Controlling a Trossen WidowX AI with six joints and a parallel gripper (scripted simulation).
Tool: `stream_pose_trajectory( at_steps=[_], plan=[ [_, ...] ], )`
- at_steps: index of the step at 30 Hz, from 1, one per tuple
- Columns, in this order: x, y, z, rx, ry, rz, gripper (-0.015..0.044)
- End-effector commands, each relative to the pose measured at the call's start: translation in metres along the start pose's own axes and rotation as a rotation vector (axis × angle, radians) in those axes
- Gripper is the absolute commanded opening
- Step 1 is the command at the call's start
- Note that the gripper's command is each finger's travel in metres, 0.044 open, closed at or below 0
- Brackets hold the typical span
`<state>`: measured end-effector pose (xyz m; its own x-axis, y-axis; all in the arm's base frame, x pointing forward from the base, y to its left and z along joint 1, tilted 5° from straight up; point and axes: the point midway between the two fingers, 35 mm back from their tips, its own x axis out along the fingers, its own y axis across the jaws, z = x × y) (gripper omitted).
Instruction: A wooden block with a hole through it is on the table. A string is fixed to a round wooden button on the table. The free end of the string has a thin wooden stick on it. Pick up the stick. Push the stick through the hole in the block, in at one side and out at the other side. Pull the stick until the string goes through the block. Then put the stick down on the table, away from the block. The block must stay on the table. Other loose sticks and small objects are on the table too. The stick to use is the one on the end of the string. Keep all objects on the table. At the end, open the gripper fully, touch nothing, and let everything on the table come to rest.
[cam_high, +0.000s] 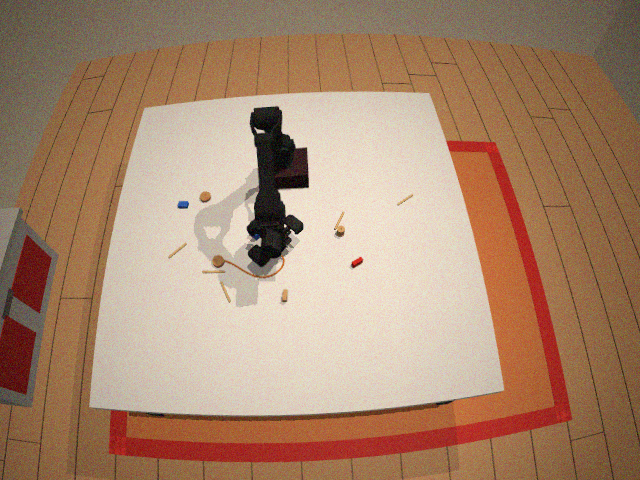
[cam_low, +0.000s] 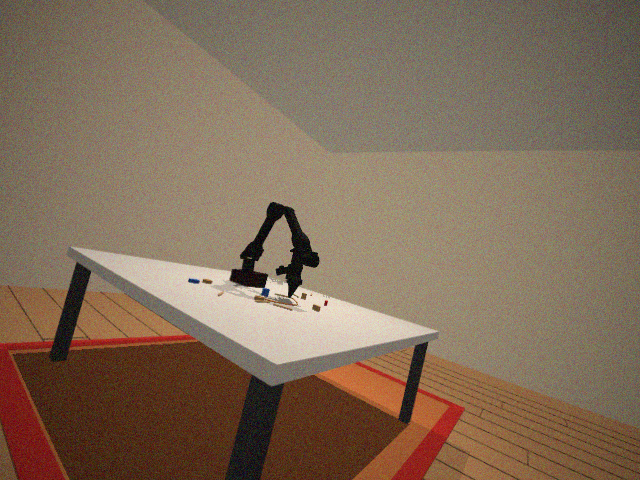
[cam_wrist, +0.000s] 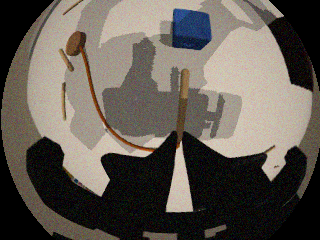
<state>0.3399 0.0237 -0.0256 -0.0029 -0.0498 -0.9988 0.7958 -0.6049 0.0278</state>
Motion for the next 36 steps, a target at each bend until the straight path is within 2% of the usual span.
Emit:
stream_pose_trajectory(
  at_steps=[1, 36],
  plan=[
    [0.001, -0.002, 0.008, -0.004, -0.005, -0.002, 0.0],
    [0.003, -0.005, 0.04, -0.004, -0.001, -0.002, 0.0]
  ],
)
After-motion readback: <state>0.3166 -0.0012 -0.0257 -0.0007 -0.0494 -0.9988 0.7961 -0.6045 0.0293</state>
